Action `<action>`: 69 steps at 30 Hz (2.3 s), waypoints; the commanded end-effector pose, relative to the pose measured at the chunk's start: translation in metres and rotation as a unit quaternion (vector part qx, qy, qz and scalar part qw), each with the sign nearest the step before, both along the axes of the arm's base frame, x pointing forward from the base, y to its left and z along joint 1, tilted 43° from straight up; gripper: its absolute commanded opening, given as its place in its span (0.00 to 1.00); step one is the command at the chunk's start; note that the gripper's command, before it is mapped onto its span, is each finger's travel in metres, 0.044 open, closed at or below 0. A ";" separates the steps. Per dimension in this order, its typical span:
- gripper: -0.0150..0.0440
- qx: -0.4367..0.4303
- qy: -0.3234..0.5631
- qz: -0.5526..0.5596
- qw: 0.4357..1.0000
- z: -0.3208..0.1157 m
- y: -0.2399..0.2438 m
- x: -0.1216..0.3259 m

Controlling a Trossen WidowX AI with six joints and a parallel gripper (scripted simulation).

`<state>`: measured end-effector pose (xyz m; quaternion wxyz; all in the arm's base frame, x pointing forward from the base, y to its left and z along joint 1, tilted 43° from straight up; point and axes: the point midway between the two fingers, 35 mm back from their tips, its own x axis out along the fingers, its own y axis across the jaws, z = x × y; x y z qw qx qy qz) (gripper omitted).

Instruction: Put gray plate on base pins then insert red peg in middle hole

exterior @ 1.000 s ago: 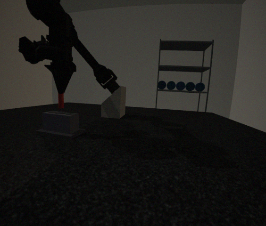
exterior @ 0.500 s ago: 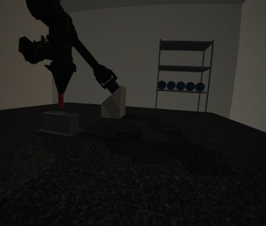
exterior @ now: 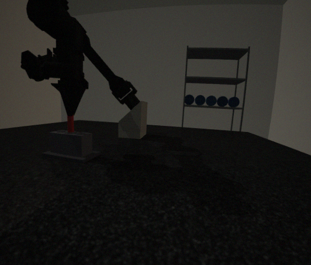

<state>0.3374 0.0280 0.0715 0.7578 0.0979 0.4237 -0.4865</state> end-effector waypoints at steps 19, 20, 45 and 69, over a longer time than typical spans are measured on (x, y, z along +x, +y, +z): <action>0.25 0.000 0.000 0.000 1.000 -0.001 -0.003 0.002; 0.25 0.000 0.000 0.000 1.000 -0.001 -0.003 0.002; 0.51 0.000 -0.001 -0.003 1.000 -0.001 -0.003 0.001; 0.51 -0.004 0.001 0.004 1.000 0.007 0.009 -0.005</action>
